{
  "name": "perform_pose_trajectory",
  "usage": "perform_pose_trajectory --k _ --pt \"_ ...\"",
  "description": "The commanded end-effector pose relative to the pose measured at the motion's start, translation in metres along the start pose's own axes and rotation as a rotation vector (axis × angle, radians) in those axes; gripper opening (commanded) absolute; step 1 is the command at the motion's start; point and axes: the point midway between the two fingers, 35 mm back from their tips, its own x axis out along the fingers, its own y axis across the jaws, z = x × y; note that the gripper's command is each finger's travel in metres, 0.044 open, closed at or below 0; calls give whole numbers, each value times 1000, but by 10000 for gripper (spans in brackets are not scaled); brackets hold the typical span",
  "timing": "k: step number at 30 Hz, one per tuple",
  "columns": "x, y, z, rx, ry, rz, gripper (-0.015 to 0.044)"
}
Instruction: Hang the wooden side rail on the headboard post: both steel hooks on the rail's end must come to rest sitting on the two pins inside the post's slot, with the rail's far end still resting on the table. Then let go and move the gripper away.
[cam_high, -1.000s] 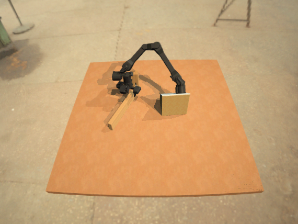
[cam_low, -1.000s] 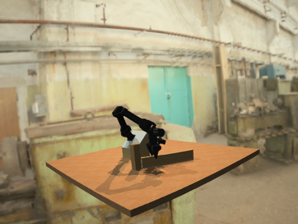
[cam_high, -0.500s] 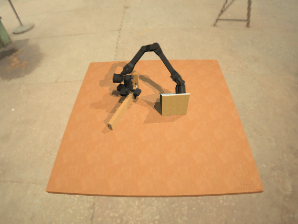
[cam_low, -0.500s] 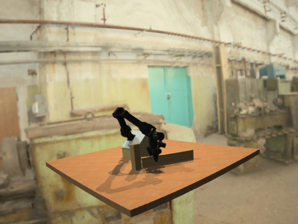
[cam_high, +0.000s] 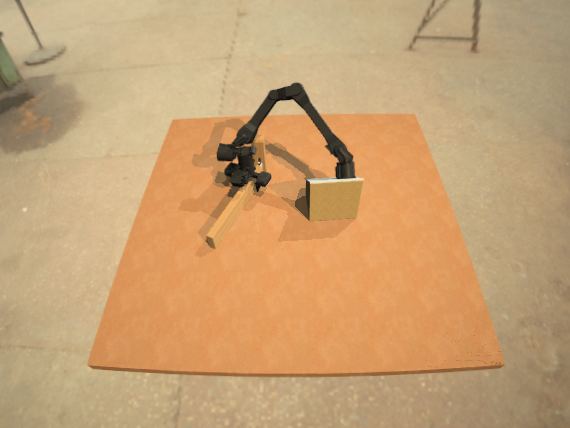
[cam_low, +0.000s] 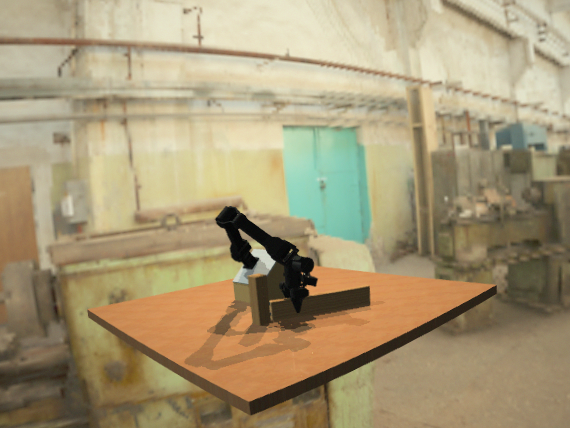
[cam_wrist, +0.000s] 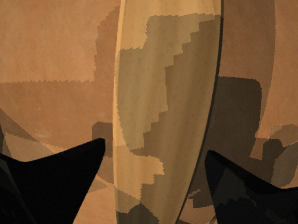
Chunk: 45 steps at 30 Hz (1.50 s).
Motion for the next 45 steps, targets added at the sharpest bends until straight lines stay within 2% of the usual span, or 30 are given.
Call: perform_pose_trajectory --k 1,6,12,15,16,45 --pt "1 2 1 -8 -4 5 256" --pt "1 2 1 -8 -4 5 125" --pt "1 2 1 -8 -4 5 85" --pt "1 2 1 -8 -4 5 6" --pt "1 2 1 -8 -4 5 0" --pt "0 20 -2 -214 -5 5 0"
